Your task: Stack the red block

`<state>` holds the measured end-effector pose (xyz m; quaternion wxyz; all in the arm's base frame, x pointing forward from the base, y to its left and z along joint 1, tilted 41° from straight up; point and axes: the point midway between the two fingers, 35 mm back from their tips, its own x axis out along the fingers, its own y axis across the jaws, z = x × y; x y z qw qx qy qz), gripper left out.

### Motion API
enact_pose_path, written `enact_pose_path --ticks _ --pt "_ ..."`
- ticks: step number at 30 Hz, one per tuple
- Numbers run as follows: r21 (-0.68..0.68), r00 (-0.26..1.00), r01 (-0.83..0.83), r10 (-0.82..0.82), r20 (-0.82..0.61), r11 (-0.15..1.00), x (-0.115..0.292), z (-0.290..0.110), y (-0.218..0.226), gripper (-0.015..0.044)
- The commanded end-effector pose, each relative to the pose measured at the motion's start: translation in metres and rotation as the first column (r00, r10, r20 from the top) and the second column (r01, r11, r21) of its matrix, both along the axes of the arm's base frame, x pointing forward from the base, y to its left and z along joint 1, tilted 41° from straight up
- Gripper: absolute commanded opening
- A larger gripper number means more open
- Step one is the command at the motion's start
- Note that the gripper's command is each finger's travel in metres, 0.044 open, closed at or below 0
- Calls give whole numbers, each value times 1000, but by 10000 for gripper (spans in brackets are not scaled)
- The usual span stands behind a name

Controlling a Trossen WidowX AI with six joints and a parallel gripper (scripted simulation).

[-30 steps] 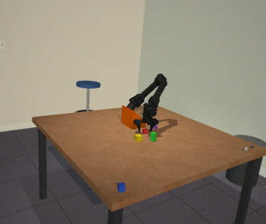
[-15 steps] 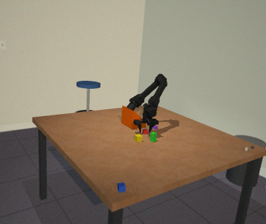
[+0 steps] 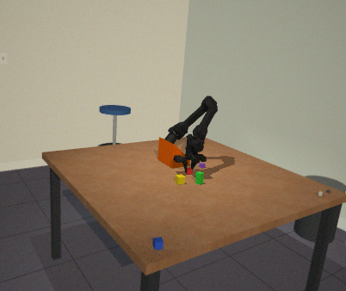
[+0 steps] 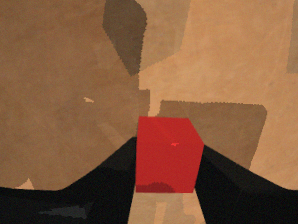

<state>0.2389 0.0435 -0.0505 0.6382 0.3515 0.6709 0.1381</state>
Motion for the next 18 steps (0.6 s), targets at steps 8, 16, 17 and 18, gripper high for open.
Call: enact_pose_path --ticks 8,16,17,18 --pt "2 1000 3 -3 -3 1000 -1 22 -20 0" --pt "0 1000 3 -3 -3 1000 -3 51 -45 0" --pt "0 1000 3 -3 -3 1000 -4 54 -48 0" --pt "0 1000 3 -3 -3 1000 -4 58 -51 0"
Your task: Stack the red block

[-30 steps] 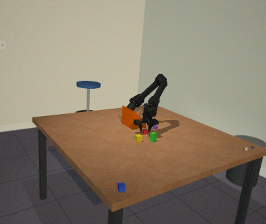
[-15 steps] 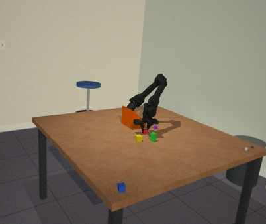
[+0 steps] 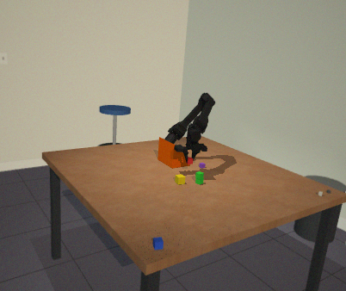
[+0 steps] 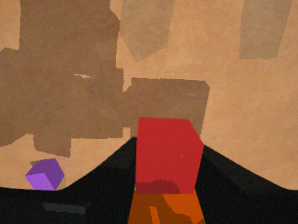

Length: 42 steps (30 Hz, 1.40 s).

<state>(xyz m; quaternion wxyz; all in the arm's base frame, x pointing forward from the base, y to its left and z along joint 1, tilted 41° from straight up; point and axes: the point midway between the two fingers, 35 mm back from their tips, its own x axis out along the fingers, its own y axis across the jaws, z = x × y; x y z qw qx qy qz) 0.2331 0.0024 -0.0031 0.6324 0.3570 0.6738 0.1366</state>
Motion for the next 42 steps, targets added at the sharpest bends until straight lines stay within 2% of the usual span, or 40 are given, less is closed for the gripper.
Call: enact_pose_path --ticks 1,9,18,42 --pt "-9 1000 -3 3 11 1000 2 14 -13 0" --pt "-10 1000 -3 3 10 1000 -1 41 -36 0" --pt "-10 1000 -3 3 10 1000 1 42 -37 0" --pt "-12 1000 -2 2 16 1000 91 38 -63 0"
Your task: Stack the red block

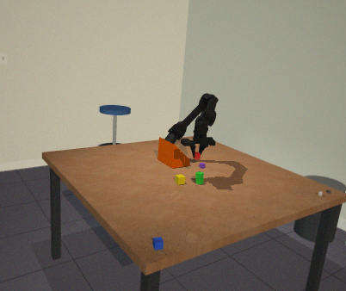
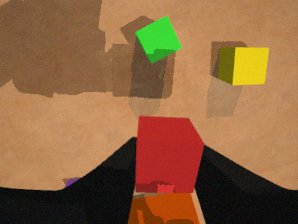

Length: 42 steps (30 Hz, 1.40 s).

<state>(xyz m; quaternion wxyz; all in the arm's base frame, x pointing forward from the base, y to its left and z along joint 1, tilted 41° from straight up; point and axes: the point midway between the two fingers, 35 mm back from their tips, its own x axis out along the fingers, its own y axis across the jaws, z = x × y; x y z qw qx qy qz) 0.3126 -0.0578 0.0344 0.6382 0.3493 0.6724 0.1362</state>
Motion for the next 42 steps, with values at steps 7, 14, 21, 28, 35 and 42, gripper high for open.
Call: enact_pose_path --ticks 7,14,21,28,35,42 --pt "2 1000 4 -4 7 1000 36 -4 -6 0" --pt "2 1000 5 -5 8 1000 60 -10 -9 0" --pt "3 1000 5 -5 8 1000 64 -27 5 0" --pt "4 1000 5 -5 9 1000 65 -38 13 0" --pt "5 1000 5 -5 9 1000 66 -54 27 0" --pt "5 1000 5 -5 9 1000 66 -54 27 0"
